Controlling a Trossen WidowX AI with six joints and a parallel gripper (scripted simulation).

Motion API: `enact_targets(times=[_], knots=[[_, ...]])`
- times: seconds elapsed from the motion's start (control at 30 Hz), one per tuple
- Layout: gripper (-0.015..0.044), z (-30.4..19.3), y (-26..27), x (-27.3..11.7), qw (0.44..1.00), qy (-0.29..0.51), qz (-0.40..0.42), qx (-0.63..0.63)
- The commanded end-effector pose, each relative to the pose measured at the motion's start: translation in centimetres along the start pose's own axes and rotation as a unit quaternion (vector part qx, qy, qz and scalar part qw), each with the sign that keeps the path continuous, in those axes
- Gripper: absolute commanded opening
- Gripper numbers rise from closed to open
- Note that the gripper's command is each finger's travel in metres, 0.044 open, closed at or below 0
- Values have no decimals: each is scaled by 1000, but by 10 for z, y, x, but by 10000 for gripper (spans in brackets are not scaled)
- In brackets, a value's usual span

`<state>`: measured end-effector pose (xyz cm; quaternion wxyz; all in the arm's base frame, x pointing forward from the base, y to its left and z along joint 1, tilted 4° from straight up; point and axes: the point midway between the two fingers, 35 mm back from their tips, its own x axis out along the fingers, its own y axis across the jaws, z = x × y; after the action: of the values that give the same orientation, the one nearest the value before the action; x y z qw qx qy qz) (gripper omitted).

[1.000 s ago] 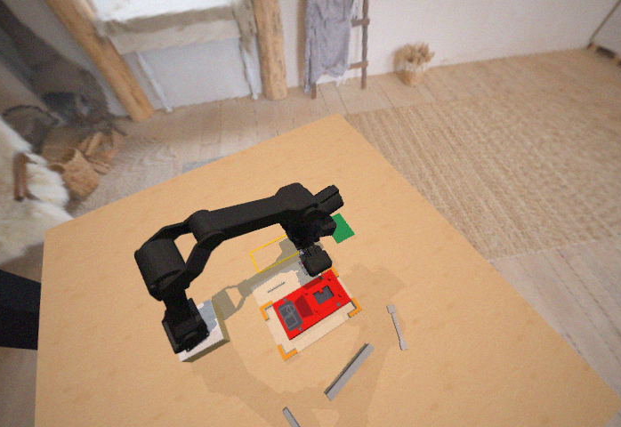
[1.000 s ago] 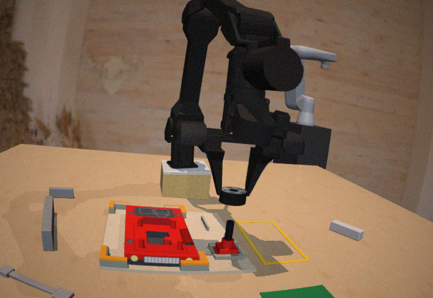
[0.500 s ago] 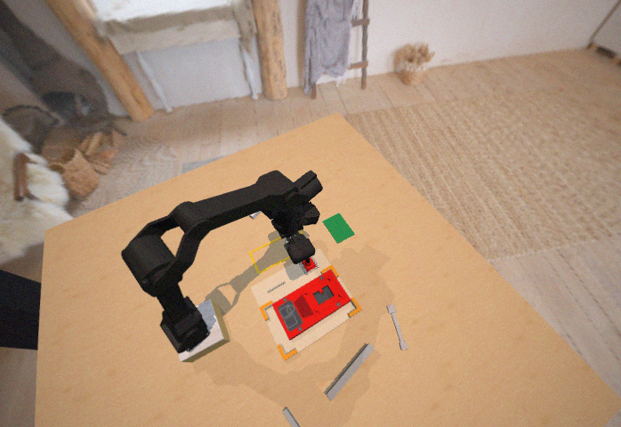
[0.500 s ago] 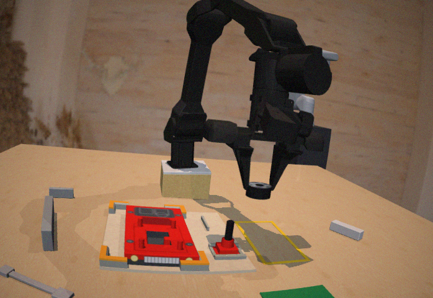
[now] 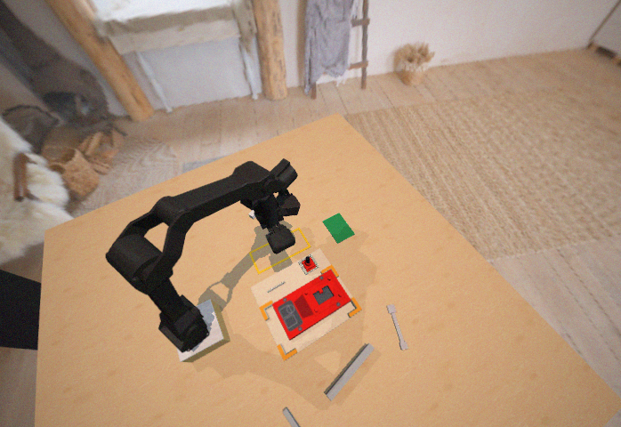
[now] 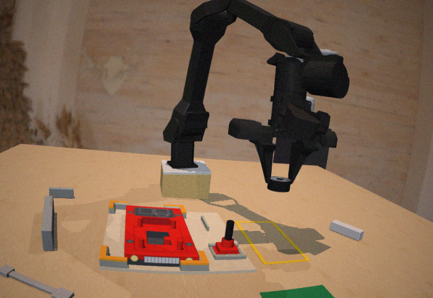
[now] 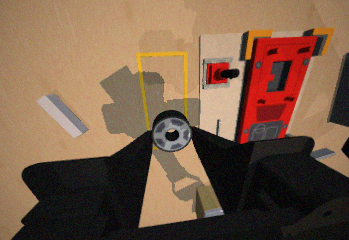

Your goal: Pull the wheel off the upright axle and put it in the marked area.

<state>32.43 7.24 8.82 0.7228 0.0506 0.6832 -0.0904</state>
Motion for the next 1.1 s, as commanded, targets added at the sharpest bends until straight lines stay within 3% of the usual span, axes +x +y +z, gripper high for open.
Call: enact_targets(times=[0.0, 0.3, 0.67, 0.93, 1.07], knots=[[0, -3, 2, 7, 1000, 1, 0, 3], [0, -2, 3, 31, 1000, 1, 0, 3], [0, -3, 2, 103, 1000, 1, -1, 3], [0, -3, 2, 104, 1000, 1, -1, 3], [105, -2, 2, 101, 1000, 0, 0, 5]])
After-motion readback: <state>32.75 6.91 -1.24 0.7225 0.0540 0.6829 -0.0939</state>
